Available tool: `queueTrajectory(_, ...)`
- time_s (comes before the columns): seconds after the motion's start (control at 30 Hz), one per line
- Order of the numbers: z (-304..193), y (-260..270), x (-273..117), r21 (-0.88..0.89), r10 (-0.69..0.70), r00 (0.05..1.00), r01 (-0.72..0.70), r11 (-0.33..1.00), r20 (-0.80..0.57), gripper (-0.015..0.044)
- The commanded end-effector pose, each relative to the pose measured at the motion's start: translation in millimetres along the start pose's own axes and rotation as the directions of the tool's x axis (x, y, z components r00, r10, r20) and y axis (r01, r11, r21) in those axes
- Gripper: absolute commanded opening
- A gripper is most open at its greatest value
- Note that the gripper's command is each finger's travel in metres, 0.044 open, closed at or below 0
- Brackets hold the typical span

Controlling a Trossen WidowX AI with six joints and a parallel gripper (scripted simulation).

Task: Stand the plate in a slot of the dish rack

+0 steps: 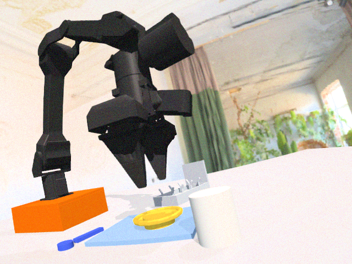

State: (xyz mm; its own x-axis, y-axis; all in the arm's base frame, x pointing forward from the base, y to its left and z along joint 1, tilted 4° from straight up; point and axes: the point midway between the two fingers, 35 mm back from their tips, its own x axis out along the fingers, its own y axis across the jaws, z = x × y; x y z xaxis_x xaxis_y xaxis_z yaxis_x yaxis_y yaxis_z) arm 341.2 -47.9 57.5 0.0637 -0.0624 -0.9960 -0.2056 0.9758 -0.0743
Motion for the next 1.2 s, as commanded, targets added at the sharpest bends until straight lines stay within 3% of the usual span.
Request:
queueTrajectory(0.0,-1.7,0.9,6.9,-0.005,0.005,1.000,-0.005,1.000,-0.005,0.0400)
queueTrajectory(1.17,-5.3,0.4,57.5,-0.005,0.004,1.000,-0.004,1.000,-0.006,0.0396)
